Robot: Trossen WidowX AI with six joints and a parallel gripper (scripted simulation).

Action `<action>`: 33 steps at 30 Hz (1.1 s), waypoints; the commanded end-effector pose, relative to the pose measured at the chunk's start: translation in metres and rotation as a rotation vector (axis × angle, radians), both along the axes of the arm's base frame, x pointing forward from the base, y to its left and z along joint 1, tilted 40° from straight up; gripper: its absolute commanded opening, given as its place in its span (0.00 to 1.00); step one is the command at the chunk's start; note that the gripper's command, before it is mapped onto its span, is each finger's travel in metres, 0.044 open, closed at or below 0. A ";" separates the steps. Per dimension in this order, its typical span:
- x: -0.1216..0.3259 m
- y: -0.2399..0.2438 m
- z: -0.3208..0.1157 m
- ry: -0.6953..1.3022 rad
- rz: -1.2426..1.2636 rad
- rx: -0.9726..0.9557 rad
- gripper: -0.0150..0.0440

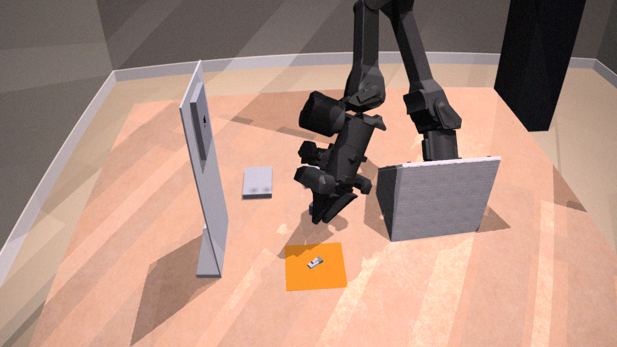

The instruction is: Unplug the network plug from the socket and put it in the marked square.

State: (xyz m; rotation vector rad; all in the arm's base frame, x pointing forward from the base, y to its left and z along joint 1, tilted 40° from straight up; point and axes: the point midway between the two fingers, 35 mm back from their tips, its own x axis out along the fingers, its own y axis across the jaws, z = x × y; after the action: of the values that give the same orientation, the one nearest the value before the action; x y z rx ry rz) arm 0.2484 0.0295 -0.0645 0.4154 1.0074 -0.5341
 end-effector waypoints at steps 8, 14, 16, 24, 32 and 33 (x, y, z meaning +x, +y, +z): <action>0.005 0.016 0.015 0.001 -0.002 0.003 0.52; 0.007 0.034 0.033 0.000 -0.003 0.005 0.52; 0.007 0.039 0.040 -0.001 -0.003 0.006 0.52; 0.004 0.061 0.069 -0.005 -0.004 0.006 0.52; -0.001 0.072 0.086 -0.009 -0.004 0.006 0.52; -0.001 0.072 0.086 -0.009 -0.004 0.006 0.52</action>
State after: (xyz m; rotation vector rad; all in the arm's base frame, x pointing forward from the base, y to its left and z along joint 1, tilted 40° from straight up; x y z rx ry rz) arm 0.2486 0.0985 0.0152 0.4188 1.0082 -0.5298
